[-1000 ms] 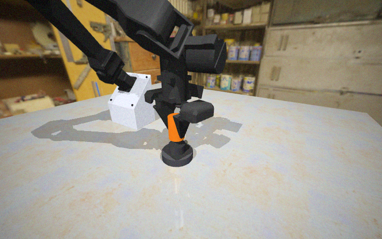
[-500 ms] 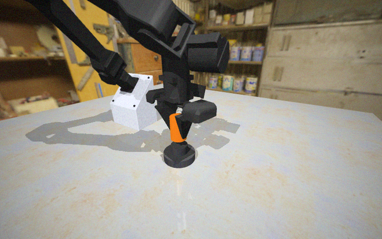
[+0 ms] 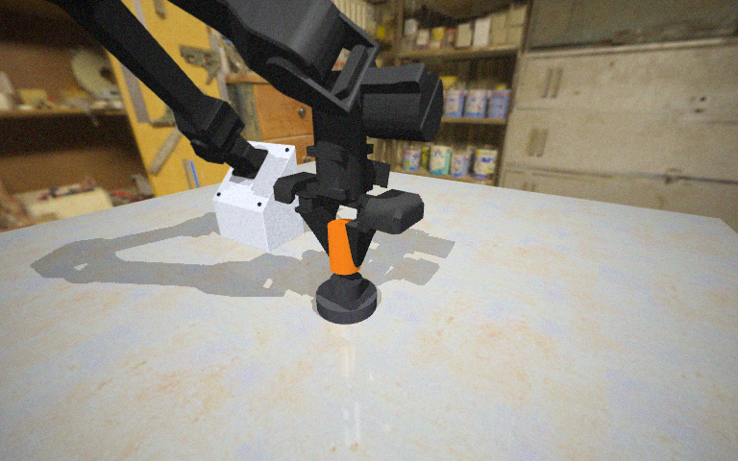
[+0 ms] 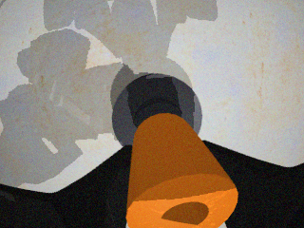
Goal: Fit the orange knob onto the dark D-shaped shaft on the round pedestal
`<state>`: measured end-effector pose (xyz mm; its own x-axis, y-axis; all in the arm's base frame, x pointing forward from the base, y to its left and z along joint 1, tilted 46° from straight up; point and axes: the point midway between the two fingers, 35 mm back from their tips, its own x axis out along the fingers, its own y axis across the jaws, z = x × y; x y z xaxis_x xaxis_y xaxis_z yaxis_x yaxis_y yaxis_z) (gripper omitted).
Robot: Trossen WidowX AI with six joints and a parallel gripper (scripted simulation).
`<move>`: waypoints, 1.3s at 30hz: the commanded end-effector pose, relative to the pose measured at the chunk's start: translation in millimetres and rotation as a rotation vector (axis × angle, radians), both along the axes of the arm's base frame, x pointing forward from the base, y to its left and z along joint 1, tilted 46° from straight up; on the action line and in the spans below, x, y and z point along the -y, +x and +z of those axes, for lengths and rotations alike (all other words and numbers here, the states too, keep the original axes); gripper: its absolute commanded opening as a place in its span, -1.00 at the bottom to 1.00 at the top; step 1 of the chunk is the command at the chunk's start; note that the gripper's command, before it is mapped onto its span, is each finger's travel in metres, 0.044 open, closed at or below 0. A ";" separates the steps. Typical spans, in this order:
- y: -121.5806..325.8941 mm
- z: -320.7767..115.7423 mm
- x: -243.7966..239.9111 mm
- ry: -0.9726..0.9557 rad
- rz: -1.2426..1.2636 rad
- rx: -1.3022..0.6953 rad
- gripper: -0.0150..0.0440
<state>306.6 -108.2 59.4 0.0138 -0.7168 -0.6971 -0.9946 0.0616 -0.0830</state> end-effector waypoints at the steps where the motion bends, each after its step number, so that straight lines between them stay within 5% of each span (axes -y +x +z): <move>1: 0.4 -0.6 1.1 -0.003 0.012 -0.008 -0.49; 39: 1.3 -1.8 0.0 -0.007 0.158 -0.158 -0.49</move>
